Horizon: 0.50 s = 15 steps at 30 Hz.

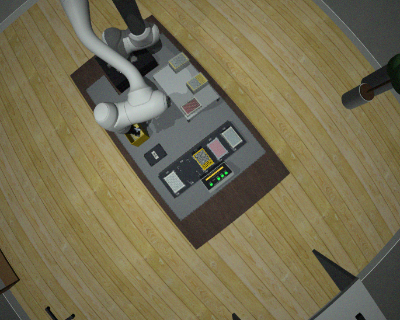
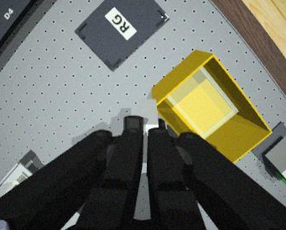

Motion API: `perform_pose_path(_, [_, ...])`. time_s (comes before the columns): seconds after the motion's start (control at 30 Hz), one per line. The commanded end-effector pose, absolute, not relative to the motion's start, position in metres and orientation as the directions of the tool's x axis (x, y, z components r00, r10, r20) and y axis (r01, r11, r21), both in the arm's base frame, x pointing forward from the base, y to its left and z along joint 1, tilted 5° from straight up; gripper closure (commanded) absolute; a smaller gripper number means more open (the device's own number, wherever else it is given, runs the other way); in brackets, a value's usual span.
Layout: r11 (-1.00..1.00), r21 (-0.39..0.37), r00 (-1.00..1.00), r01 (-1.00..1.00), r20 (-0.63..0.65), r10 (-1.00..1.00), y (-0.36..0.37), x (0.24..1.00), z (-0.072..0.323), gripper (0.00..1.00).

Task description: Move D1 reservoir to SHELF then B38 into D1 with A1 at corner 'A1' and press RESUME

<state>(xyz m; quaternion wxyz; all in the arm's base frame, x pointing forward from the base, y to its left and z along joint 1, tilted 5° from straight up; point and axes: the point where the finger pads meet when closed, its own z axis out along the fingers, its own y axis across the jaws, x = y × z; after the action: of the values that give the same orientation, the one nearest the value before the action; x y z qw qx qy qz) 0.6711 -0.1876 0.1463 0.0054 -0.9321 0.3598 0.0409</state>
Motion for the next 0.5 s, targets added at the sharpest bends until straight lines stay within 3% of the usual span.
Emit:
perform_pose_path(0.0, [-0.793, 0.013, 0.79, -0.609, -0.082, -0.608, -0.189, 0.651, 0.148, 1.0])
perform_pose_path(0.47, [-0.915, -0.007, 0.912, -0.404, -0.082, -0.402, -0.192, 0.591, 0.152, 1.0])
